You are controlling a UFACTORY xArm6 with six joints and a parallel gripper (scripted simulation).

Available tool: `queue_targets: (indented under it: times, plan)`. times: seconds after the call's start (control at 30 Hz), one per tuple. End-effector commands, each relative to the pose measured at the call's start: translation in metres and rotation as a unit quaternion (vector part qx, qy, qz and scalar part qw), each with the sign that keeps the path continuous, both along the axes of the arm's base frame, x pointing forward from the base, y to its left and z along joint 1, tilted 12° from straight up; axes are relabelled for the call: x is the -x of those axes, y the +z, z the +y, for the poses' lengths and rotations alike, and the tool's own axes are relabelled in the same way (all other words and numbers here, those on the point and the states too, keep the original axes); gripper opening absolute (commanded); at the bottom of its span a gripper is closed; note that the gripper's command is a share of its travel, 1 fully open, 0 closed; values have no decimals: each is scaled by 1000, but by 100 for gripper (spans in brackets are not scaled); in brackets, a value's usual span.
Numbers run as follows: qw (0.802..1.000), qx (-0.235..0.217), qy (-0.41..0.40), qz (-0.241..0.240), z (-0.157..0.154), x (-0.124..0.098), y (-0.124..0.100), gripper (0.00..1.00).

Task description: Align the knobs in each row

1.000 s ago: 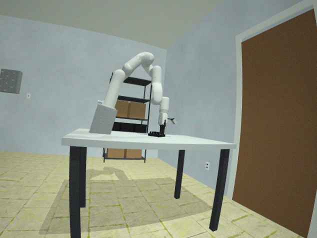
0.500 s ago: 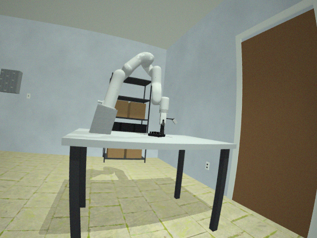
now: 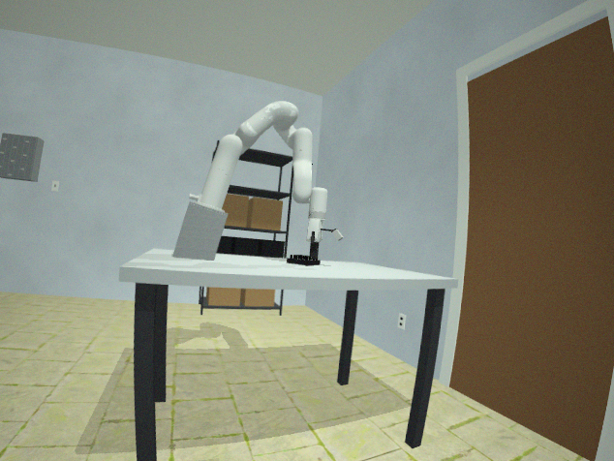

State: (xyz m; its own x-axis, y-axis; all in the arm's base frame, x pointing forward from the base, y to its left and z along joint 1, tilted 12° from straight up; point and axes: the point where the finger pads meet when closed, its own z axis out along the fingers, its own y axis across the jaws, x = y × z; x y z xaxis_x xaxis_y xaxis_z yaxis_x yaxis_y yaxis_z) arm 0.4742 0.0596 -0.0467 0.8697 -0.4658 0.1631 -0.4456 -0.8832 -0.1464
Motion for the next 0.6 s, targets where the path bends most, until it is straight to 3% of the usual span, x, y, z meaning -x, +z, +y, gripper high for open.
queue_targets:
  times: [0.0,0.57]
  plan:
    - [998,4,-65,6,0,-1,1,8]
    - [989,-14,-149,9,0,-1,1,8]
